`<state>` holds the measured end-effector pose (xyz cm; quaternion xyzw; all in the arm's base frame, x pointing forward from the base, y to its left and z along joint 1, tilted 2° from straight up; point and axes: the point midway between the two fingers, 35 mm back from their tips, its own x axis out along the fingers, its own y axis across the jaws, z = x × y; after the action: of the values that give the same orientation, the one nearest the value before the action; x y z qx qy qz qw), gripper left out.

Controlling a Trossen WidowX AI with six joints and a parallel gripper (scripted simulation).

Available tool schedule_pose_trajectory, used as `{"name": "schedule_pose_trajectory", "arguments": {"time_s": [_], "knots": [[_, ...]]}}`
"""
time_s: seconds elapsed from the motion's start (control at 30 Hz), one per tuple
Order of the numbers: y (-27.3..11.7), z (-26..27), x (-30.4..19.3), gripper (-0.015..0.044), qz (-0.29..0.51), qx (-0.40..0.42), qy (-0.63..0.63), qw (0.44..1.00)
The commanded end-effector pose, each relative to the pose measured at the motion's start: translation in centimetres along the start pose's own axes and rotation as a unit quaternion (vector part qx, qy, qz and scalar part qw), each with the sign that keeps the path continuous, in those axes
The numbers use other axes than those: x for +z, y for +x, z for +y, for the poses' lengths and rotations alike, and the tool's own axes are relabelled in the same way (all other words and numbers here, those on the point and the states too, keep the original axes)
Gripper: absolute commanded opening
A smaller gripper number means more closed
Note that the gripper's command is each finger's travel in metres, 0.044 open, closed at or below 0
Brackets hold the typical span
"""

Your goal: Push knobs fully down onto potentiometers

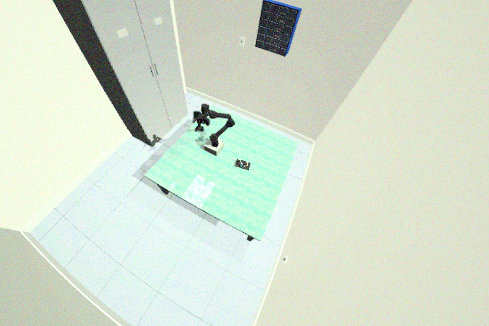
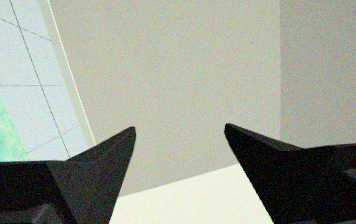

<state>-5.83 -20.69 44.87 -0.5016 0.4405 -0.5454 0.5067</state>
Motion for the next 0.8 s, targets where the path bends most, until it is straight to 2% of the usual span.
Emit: {"name": "schedule_pose_trajectory", "arguments": {"time_s": [0.0, 0.47, 0.77], "knots": [[0.1, 0.0, 0.0, 0.0374, -0.001, 0.001, 0.003, 1.000], [4.5, 4.0, 1.6, 0.0006, -0.058, 0.095, 0.200, 0.973], [7.2, 7.6, 4.4, 0.0000, -0.081, 0.182, 0.300, 0.933]]}}
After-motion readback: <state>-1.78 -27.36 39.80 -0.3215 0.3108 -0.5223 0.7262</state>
